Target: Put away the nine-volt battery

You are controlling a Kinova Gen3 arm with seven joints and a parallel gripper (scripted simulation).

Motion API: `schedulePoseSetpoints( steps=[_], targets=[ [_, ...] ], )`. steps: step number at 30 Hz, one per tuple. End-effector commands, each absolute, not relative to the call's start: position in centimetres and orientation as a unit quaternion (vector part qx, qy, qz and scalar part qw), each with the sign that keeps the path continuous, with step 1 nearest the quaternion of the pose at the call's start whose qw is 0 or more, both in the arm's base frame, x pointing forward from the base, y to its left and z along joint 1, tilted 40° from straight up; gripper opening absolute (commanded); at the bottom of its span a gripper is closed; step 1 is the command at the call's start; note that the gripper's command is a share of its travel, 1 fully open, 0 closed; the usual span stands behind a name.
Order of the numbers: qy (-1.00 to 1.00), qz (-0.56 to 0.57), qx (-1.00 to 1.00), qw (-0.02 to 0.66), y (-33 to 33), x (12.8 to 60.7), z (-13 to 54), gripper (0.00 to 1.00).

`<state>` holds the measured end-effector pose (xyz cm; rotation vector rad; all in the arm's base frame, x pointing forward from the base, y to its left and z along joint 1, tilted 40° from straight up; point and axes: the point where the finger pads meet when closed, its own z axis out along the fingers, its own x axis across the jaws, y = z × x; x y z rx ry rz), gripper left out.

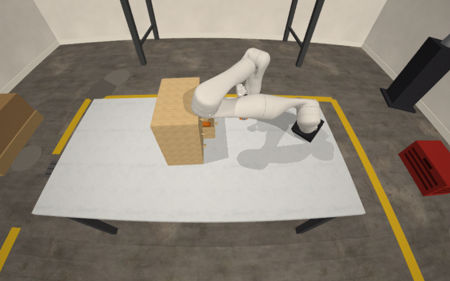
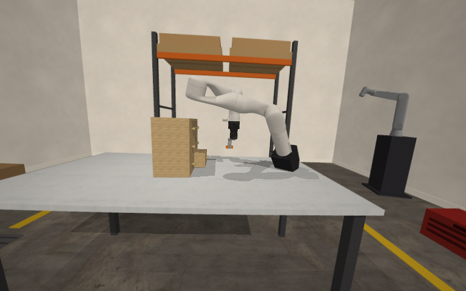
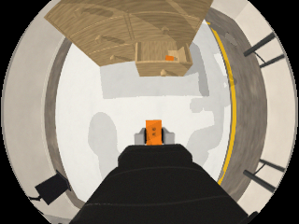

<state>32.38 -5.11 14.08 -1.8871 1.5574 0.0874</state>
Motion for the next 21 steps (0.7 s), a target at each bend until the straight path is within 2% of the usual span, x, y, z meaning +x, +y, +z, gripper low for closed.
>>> schedulePoseSetpoints(
  steps=[1, 21],
  targets=[
    [0.598, 0.027, -0.724, 0.342, -5.7, 32.5, 14.7, 0.51],
    [0.598, 0.027, -0.724, 0.342, -8.0, 30.8, 18.1, 0.51]
  ],
)
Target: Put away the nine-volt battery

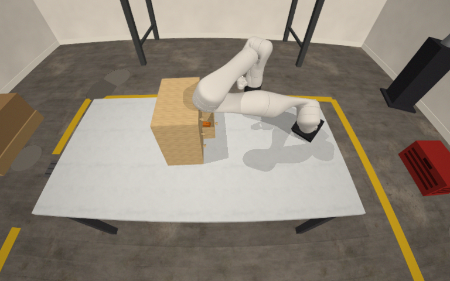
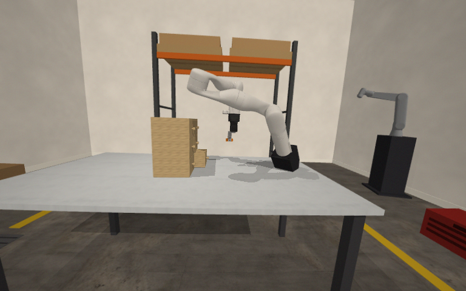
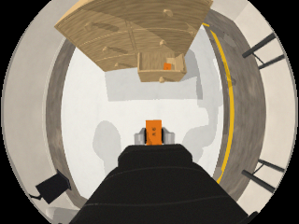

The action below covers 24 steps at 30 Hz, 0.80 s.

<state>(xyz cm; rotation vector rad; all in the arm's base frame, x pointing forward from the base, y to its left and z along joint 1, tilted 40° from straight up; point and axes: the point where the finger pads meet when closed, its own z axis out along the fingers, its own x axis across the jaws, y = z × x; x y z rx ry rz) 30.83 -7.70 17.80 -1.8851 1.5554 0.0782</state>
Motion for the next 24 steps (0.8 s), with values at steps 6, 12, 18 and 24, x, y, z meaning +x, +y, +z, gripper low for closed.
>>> schedulePoseSetpoints(
  steps=[6, 12, 18, 24],
  targets=[
    [0.598, 0.027, -0.724, 0.342, -8.31, 30.60, 18.56, 0.51],
    [0.598, 0.027, -0.724, 0.342, -8.36, 30.56, 18.64, 0.51],
    [0.598, 0.027, -0.724, 0.342, -8.36, 30.56, 18.64, 0.51],
    [0.598, 0.025, -0.723, 0.345, -8.34, 30.55, 18.63, 0.51]
  ],
)
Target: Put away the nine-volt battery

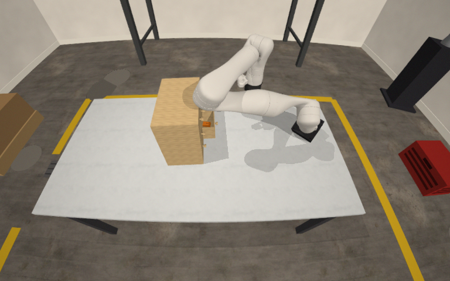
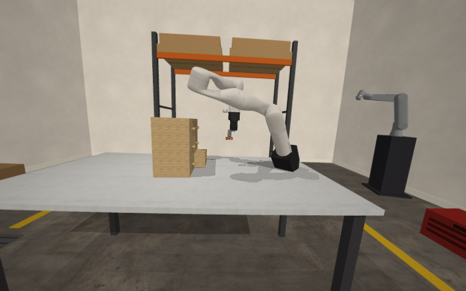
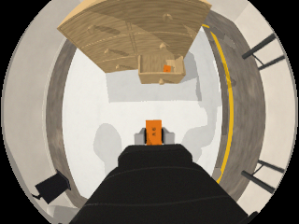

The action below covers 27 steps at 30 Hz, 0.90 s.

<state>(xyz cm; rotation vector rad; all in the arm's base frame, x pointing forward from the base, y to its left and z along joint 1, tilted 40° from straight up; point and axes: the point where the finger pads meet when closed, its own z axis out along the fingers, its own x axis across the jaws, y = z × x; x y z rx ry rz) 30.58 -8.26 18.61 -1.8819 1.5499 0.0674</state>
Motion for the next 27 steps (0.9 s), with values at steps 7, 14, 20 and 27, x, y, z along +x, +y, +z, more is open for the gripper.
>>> schedulePoseSetpoints(
  steps=[7, 14, 20, 27],
  targets=[
    [0.598, 0.018, -0.719, 0.355, -8.29, 30.54, 18.61, 0.51],
    [0.597, 0.006, -0.711, 0.371, -8.26, 30.53, 18.60, 0.51],
    [0.598, -0.015, -0.699, 0.392, -8.33, 30.51, 18.59, 0.51],
    [0.597, -0.033, -0.686, 0.416, -8.25, 30.47, 18.54, 0.51]
  ],
)
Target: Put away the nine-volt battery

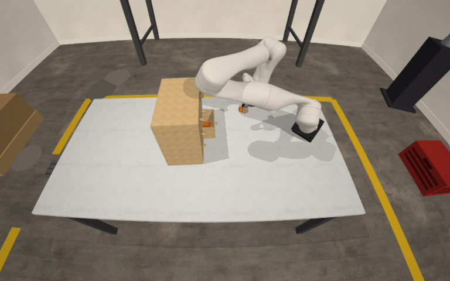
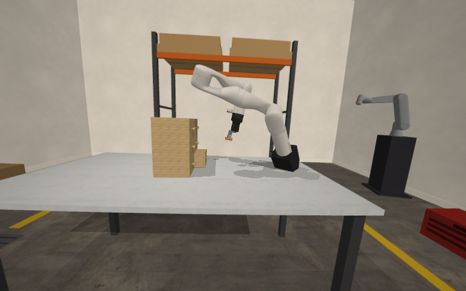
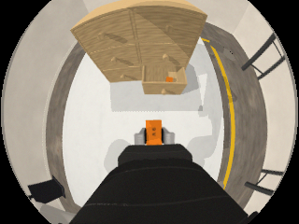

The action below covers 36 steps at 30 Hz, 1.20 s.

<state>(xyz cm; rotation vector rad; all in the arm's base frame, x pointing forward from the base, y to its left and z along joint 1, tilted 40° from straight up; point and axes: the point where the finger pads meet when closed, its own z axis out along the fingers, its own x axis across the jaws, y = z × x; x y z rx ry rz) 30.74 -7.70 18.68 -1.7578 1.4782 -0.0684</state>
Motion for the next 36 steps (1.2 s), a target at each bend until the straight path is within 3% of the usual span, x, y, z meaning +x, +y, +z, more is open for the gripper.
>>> schedulePoseSetpoints(
  steps=[1, 36],
  targets=[
    [0.596, -0.038, -0.683, 0.421, -8.2, 30.5, 18.5, 0.51],
    [0.558, -0.194, -0.549, 0.592, -8.2, 30.1, 17.5, 0.51]
  ],
)
